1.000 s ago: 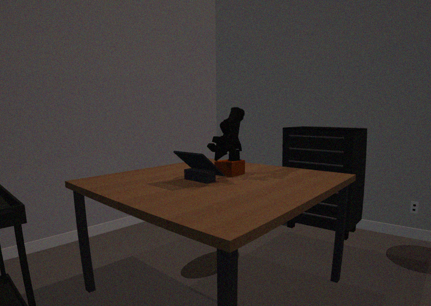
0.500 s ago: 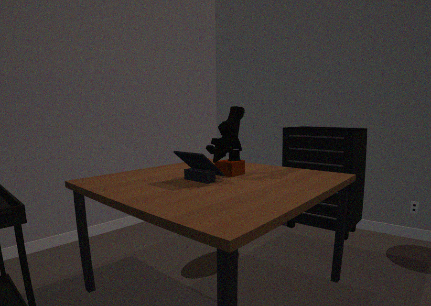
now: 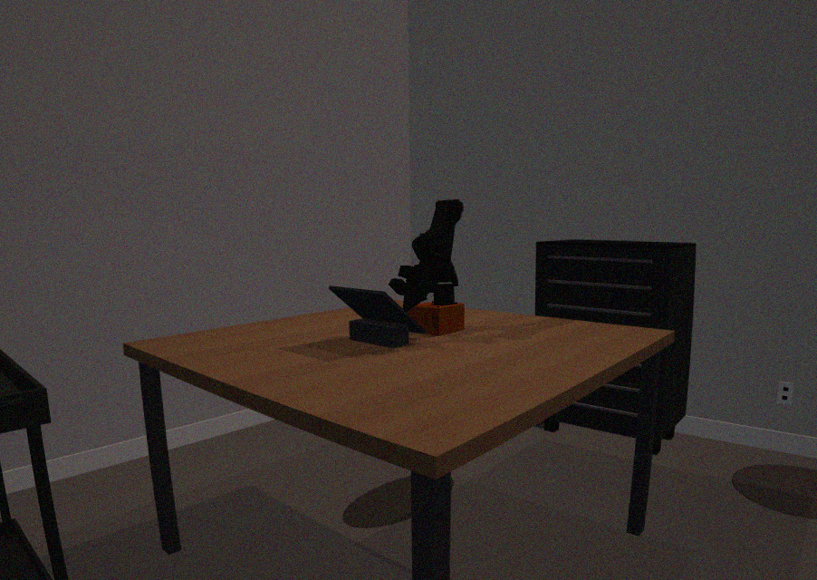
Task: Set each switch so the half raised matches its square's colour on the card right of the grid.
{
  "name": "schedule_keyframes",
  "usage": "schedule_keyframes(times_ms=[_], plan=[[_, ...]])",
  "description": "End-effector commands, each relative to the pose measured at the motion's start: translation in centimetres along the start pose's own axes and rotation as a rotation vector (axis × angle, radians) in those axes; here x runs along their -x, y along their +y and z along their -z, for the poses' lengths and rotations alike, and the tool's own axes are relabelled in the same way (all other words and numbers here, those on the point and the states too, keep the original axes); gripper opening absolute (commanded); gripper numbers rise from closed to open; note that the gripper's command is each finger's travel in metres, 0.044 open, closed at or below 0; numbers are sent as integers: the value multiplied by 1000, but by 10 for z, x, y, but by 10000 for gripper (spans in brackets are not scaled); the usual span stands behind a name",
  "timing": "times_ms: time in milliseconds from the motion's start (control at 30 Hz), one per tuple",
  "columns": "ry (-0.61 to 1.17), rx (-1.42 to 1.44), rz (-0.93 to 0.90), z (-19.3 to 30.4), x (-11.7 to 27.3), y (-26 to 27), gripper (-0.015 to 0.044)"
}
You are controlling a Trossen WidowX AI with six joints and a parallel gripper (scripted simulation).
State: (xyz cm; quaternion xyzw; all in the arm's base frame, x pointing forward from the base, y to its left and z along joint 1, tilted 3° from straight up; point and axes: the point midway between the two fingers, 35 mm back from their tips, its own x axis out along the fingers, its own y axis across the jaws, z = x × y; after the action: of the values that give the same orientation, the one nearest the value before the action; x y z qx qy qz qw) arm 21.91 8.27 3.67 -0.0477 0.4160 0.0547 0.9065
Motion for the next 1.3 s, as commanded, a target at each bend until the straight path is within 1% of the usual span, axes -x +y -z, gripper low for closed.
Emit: schedule_keyframes(times_ms=[0, 1267], plan=[[4, 7, -4, 1, -1, 1, 0], [4, 7, -4, 1, -5, 1, 0]])
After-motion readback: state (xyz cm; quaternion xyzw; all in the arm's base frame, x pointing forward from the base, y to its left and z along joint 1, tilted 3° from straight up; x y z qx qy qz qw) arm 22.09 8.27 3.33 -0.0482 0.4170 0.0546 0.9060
